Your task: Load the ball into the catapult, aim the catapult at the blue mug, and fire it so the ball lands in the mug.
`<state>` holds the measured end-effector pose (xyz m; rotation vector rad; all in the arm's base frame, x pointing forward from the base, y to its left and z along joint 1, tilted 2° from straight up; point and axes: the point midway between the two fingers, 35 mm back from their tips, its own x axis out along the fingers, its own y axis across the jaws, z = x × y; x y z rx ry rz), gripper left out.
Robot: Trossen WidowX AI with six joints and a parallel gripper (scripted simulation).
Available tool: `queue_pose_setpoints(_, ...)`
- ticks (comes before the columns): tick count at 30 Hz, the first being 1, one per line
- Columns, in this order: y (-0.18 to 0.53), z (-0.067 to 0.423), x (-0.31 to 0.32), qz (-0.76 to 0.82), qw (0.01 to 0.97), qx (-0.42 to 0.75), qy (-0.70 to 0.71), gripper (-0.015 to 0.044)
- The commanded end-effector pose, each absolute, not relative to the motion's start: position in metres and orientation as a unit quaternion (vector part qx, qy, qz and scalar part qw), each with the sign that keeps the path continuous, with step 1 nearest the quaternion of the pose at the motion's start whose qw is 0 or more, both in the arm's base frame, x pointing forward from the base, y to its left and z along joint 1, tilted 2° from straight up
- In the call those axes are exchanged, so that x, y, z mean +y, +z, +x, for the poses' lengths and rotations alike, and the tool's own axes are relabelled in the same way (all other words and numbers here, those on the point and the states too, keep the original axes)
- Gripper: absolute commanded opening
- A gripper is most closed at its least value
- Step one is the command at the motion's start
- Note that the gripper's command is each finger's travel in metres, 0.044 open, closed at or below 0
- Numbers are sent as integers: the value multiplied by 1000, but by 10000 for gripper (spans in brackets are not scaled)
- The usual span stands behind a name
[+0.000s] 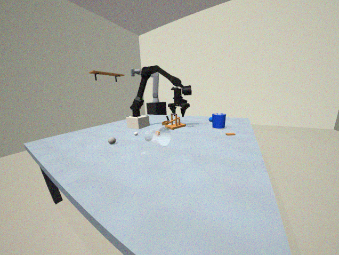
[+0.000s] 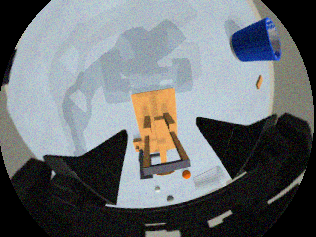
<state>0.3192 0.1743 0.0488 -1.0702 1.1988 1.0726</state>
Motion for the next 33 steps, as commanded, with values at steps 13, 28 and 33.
queue_pose_setpoints(13, 19, 319, 174, -456, 565, 516, 455, 440)
queue_pose_setpoints(28, -1, 319, 174, -456, 565, 516, 455, 440)
queue_pose_setpoints(33, 2, 320, 176, -455, 566, 513, 458, 361)
